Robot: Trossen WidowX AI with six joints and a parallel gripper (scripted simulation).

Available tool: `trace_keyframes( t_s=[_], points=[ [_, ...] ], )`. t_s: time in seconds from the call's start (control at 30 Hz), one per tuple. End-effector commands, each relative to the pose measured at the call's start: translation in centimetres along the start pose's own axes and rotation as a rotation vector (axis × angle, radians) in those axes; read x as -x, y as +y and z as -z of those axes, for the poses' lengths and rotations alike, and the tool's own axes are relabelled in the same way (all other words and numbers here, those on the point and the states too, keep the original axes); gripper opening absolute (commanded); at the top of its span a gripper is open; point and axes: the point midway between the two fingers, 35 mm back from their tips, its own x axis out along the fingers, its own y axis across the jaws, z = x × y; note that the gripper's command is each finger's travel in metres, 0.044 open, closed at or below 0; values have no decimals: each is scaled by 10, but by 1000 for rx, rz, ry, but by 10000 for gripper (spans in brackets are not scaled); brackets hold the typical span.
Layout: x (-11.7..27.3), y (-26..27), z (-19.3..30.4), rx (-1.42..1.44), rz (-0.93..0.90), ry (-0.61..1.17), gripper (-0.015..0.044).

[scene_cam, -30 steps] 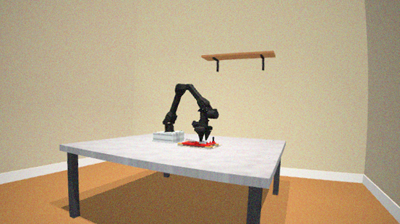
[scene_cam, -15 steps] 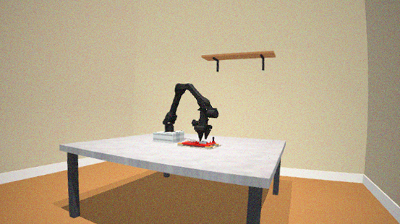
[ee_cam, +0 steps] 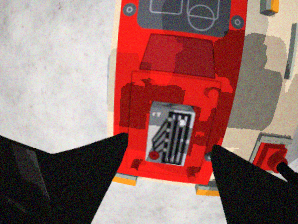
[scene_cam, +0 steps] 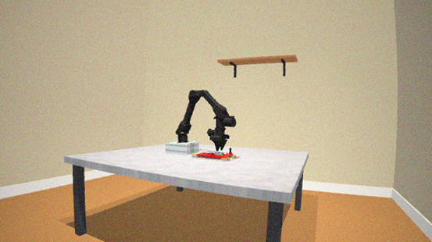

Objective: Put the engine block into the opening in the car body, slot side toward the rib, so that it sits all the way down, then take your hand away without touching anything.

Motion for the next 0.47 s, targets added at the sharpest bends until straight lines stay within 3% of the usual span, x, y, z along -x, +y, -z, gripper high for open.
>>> trace_keyframes(
  t_s=[0.0, 0.27, 0.43],
  points=[
    [2, 1, 1, 3, -4, 5, 204],
    [2, 1, 1, 3, -4, 5, 0],
    [2, 1, 1, 3, -4, 5, 0]
  ],
)
